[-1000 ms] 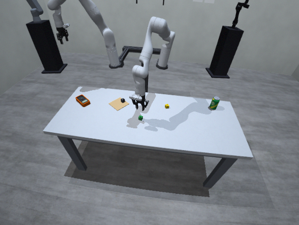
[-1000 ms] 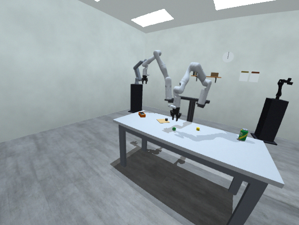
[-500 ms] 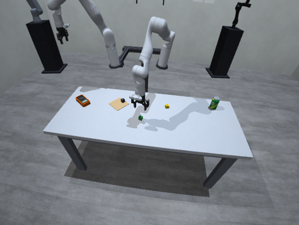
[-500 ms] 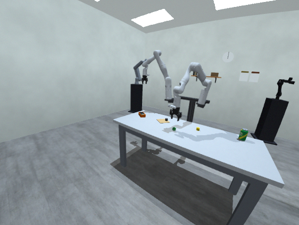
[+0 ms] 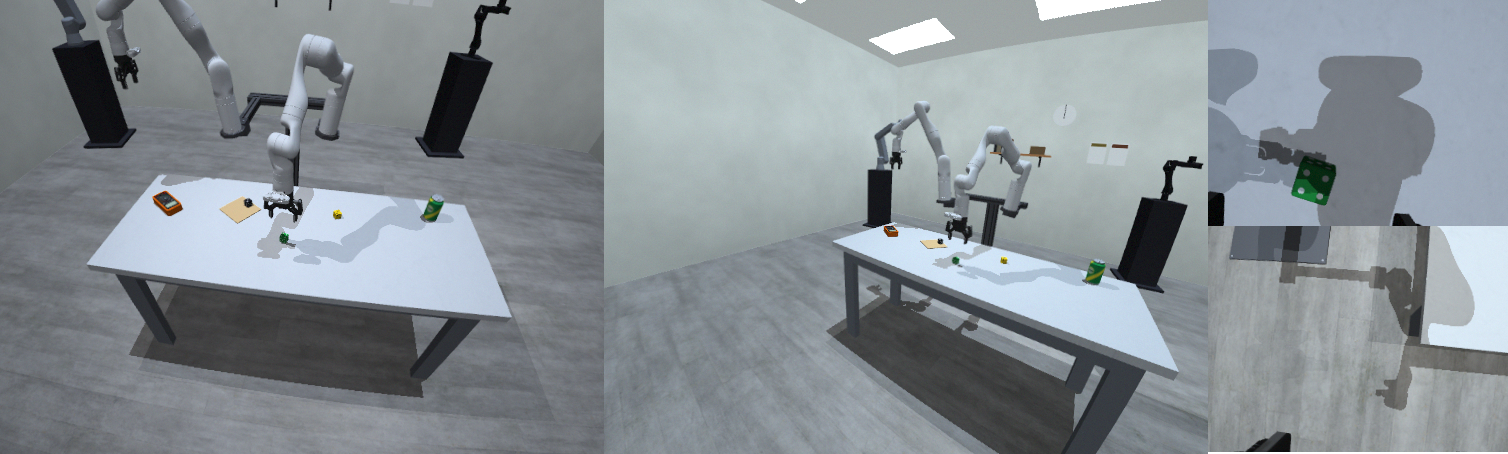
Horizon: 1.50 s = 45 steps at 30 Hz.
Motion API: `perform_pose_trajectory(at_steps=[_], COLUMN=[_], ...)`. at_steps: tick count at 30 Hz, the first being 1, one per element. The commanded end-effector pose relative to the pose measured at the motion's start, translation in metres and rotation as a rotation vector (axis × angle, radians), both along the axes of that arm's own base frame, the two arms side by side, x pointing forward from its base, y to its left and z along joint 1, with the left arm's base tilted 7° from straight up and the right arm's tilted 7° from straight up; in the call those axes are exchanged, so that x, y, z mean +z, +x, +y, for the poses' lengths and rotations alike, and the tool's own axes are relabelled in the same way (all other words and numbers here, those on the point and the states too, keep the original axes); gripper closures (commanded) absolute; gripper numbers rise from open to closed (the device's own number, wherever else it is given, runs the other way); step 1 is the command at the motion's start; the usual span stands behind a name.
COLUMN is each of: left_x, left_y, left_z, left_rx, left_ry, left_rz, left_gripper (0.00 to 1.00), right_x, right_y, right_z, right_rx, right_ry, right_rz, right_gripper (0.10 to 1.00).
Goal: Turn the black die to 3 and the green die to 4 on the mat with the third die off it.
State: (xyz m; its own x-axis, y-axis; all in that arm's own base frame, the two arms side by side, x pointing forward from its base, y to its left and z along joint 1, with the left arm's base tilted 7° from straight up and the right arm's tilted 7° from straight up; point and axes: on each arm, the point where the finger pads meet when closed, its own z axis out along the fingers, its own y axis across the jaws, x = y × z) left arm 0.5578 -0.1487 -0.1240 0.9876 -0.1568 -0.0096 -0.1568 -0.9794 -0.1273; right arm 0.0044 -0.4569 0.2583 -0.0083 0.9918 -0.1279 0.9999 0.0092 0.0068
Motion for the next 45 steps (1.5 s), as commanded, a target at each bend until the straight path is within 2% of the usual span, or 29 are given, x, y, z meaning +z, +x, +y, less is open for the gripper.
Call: perform_pose_trajectory(at_steps=[1, 9, 11, 17, 19, 26, 28, 33, 38, 45], left_x=[-0.001, -0.008, -0.008, -0.013, -0.014, -0.018, -0.018, -0.02, -0.021, -0.021], left_y=[-0.001, -0.006, -0.006, -0.009, -0.009, -0.009, -0.009, -0.008, -0.006, -0.006], left_z=[0.0, 0.001, 0.001, 0.003, 0.003, 0.005, 0.005, 0.006, 0.007, 0.007], left_rx=[0.084, 0.392, 0.392, 0.669, 0.716, 1.02, 1.02, 1.191, 1.304, 1.36], left_ry=[-0.001, -0.002, -0.002, -0.003, -0.004, -0.008, -0.008, -0.013, -0.018, -0.02], left_rz=[-0.01, -0.04, -0.04, -0.074, -0.08, -0.126, -0.126, -0.154, -0.174, -0.184], left_gripper=[0.001, 0.001, 0.001, 0.001, 0.001, 0.001, 0.001, 0.001, 0.001, 0.001], right_x=[0.001, 0.001, 0.001, 0.001, 0.001, 0.001, 0.001, 0.001, 0.001, 0.001], right_y=[0.0, 0.0, 0.0, 0.0, 0.0, 0.0, 0.0, 0.0, 0.0, 0.0], right_z=[0.0, 0.0, 0.0, 0.0, 0.0, 0.0, 0.0, 0.0, 0.0, 0.0], right_rx=[0.0, 0.0, 0.0, 0.0, 0.0, 0.0, 0.0, 0.0, 0.0, 0.0], right_ry=[-0.002, -0.002, -0.002, -0.002, -0.002, -0.002, -0.002, -0.002, -0.002, -0.002], right_rz=[0.0, 0.0, 0.0, 0.0, 0.0, 0.0, 0.0, 0.0, 0.0, 0.0], right_gripper=[0.099, 0.099, 0.099, 0.099, 0.099, 0.099, 0.099, 0.099, 0.099, 0.099])
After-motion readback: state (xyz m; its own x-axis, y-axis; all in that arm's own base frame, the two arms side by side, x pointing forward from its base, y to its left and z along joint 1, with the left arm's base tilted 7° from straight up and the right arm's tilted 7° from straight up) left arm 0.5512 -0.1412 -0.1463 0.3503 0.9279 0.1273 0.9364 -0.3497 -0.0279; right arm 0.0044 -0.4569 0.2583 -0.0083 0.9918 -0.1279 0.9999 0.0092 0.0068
